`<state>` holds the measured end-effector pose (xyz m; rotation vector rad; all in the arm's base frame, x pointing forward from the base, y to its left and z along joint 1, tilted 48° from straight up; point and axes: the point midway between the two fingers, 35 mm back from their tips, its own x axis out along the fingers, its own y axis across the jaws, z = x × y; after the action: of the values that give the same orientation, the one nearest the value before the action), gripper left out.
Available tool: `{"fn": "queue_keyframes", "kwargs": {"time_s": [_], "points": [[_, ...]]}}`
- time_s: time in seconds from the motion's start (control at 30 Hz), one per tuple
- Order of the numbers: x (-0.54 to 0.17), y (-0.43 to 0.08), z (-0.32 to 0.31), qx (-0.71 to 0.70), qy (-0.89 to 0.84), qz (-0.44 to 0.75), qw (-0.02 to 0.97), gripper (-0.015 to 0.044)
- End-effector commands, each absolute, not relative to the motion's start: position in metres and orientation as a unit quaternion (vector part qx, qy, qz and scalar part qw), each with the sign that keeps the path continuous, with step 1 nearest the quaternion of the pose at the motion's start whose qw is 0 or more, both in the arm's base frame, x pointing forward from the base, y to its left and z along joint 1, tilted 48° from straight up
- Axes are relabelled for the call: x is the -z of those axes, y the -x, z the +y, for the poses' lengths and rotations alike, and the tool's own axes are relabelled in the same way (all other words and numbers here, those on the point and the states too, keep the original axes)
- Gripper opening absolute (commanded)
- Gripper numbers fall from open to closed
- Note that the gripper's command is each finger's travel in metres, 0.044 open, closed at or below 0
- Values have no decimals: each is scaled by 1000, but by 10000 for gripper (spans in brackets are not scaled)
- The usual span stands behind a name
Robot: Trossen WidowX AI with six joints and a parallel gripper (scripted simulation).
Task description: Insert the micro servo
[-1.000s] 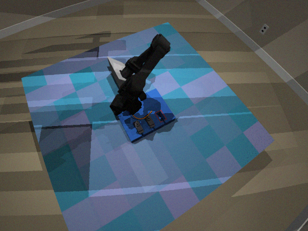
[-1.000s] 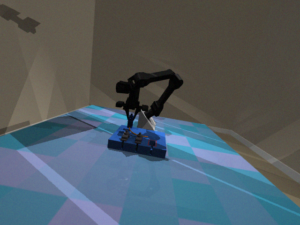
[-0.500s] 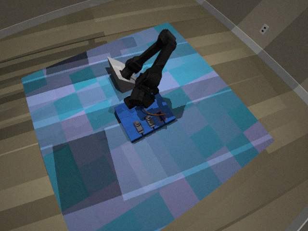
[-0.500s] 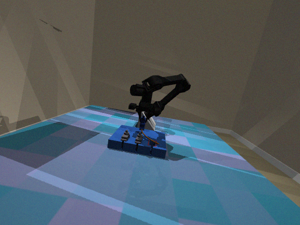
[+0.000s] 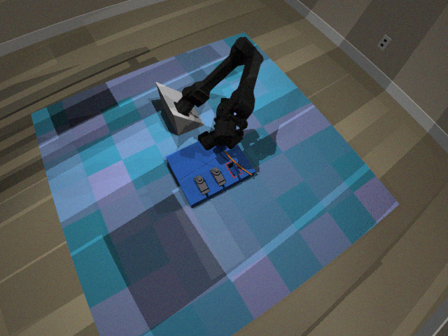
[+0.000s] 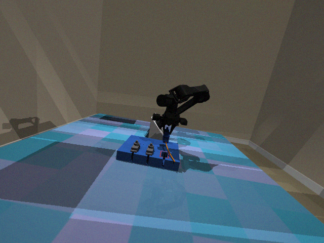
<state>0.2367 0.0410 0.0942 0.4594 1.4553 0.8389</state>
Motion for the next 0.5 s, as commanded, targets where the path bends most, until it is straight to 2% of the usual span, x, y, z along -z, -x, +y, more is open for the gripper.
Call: {"fn": "queue_keyframes", "kwargs": {"time_s": [0.0, 0.47], "points": [[-99, -236, 44, -366, -206, 639, 645, 0], [-101, -285, 51, -366, -205, 638, 646, 0]]}}
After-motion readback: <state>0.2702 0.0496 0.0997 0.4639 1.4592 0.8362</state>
